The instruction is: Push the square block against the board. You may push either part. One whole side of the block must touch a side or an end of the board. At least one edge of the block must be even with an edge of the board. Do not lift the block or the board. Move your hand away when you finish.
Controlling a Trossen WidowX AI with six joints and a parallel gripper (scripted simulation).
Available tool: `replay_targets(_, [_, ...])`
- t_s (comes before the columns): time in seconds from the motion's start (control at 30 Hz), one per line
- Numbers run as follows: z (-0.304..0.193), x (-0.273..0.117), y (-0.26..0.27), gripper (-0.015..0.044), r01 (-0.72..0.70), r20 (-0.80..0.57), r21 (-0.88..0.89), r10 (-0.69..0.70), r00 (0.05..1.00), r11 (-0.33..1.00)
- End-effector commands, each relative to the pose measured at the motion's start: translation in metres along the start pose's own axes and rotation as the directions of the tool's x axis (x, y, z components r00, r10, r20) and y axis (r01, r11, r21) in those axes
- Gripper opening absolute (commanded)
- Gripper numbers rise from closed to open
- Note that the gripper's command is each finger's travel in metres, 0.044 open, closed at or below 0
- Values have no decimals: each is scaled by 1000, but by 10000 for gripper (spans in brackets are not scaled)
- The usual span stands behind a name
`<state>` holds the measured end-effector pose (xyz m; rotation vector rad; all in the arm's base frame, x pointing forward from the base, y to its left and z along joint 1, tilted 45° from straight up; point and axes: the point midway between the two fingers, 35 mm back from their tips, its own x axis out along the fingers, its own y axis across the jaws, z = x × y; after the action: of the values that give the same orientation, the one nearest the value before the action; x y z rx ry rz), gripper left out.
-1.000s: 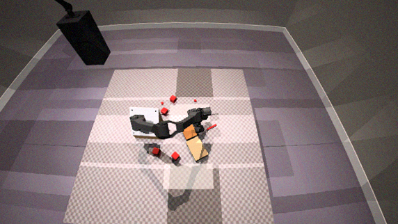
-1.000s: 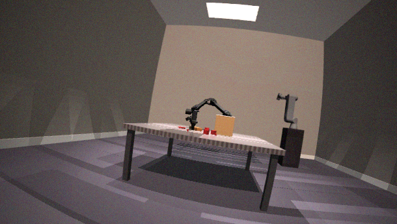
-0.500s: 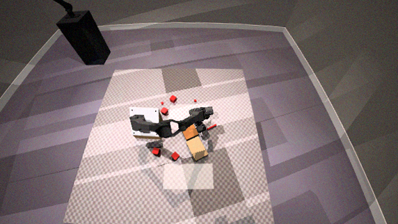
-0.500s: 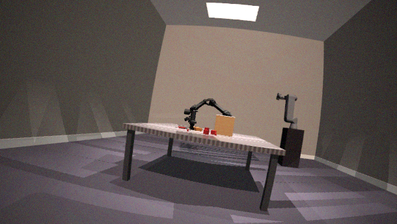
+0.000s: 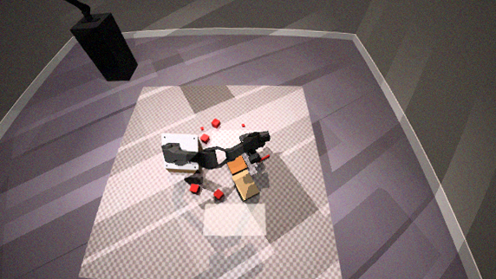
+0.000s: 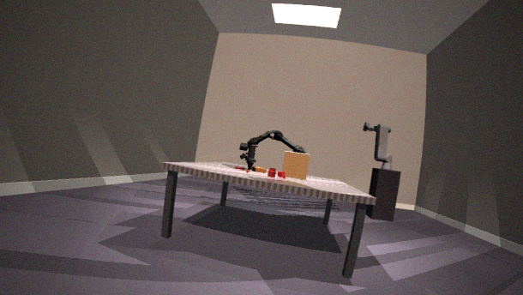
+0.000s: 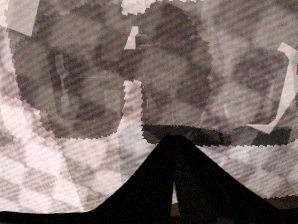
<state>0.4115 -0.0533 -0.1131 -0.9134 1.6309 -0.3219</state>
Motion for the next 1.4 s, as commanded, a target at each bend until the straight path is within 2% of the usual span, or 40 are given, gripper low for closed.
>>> replay_targets(0.0, [7,-1,-1,0,1,4,6,-1,1000,1000])
replay_targets(0.07, [3,-3,0,0,0,1,1,0,1000,1000])
replay_targets(0.2, [3,-53,0,0,-1,5,6,1,1000,1000])
replay_targets(0.47, [-2,-57,-7,0,-1,5,-11,1,1000,1000])
replay_targets(0.57, [-20,-56,-30,0,0,4,-68,0,1000,998])
replay_targets(0.7, [-21,-53,-32,0,0,4,-72,0,1000,997])
replay_targets(0.8, [-21,-13,-32,0,1,3,-72,-1,1000,997])
replay_targets(0.87, [-22,-1,-32,0,2,2,-72,-2,1000,997])
replay_targets(1.37, [-28,-1,-33,0,2,2,-73,-2,1000,997])
